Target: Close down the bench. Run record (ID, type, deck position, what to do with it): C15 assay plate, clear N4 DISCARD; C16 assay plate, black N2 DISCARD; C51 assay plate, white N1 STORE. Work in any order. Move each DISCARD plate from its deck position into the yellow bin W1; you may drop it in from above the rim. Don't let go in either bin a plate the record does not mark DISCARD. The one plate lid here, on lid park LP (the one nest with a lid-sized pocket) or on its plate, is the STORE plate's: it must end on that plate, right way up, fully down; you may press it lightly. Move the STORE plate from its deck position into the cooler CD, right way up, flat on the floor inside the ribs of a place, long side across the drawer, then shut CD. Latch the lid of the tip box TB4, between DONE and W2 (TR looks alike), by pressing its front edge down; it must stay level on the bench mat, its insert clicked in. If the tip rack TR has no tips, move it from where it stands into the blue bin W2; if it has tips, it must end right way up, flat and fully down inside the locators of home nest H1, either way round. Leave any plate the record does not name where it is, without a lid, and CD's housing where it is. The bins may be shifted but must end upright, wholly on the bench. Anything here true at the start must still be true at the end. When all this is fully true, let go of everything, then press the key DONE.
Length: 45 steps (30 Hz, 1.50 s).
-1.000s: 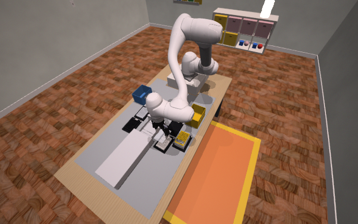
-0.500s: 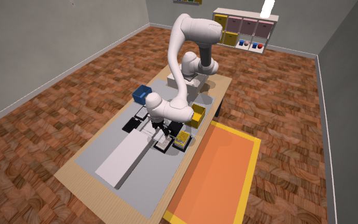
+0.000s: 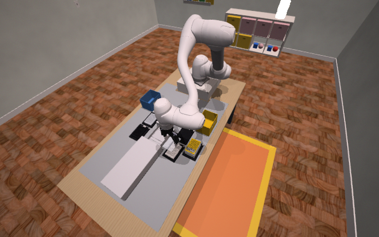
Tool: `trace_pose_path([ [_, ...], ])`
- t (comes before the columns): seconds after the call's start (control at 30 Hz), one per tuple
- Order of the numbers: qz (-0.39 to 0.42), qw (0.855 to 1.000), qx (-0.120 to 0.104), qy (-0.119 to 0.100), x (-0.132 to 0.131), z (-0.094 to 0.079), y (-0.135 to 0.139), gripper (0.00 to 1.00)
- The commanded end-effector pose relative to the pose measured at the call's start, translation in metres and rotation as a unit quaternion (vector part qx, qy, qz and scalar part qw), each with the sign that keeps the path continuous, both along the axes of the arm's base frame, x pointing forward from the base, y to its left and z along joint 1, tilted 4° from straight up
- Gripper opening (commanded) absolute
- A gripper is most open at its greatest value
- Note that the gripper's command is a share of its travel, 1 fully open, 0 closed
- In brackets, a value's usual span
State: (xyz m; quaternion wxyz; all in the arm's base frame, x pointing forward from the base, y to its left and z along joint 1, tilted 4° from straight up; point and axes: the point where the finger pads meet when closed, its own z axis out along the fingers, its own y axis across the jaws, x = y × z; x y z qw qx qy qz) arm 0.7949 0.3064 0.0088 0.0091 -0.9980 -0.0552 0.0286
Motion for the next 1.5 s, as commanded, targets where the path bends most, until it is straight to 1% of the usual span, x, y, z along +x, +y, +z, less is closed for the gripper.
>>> trace_pose_path([
  [0.0, 0.000, 1.000, -0.001, 0.001, 0.002, 0.000, -0.004, 0.00],
  [0.9, 0.000, 1.000, -0.001, 0.001, 0.002, 0.000, -0.004, 0.00],
  [1.3, 0.000, 1.000, -0.001, 0.001, 0.001, -0.016, -0.004, 0.00],
  [1.47, 0.000, 1.000, -0.001, 0.001, 0.001, -0.020, -0.004, 0.00],
])
